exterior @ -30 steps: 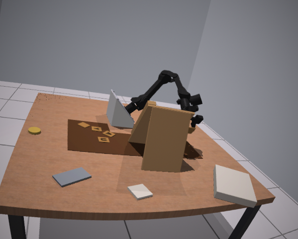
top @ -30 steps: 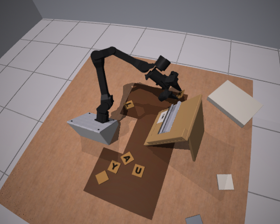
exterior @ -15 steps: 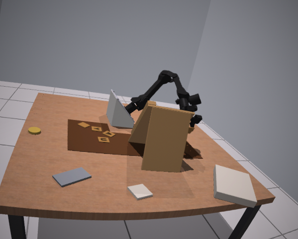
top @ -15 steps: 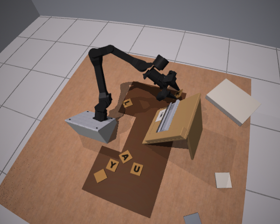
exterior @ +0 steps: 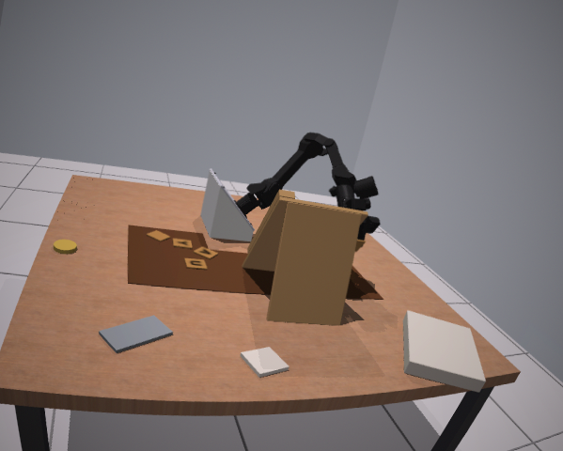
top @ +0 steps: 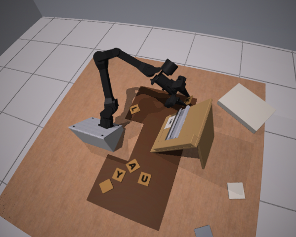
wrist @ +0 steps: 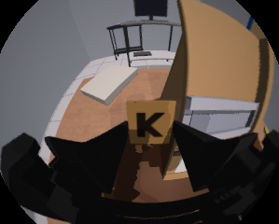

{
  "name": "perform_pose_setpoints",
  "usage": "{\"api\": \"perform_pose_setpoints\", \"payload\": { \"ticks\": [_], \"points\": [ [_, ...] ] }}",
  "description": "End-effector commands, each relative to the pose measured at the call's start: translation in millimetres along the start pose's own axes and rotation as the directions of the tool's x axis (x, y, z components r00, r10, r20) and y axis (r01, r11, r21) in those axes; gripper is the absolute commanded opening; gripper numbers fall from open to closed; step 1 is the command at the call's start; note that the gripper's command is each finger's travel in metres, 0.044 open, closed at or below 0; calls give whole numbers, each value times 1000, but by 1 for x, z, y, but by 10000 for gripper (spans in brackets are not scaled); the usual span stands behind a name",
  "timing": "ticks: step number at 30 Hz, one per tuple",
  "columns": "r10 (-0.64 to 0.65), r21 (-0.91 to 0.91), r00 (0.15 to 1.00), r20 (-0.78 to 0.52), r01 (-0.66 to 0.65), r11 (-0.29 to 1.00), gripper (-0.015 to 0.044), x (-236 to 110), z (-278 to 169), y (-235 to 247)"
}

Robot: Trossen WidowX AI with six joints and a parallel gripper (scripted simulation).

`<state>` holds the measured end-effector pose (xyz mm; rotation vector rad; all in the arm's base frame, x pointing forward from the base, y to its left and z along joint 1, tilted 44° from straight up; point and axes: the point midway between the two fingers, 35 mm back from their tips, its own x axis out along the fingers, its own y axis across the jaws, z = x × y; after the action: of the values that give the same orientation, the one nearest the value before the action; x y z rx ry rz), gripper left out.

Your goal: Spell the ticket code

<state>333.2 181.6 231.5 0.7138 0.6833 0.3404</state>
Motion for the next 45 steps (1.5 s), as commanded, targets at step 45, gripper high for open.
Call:
{"api": "perform_pose_setpoints", "payload": {
  "ticks": [45],
  "points": [
    [-1,-6,1000,-4,1,1000,0,0,-1,-26]
  ]
}}
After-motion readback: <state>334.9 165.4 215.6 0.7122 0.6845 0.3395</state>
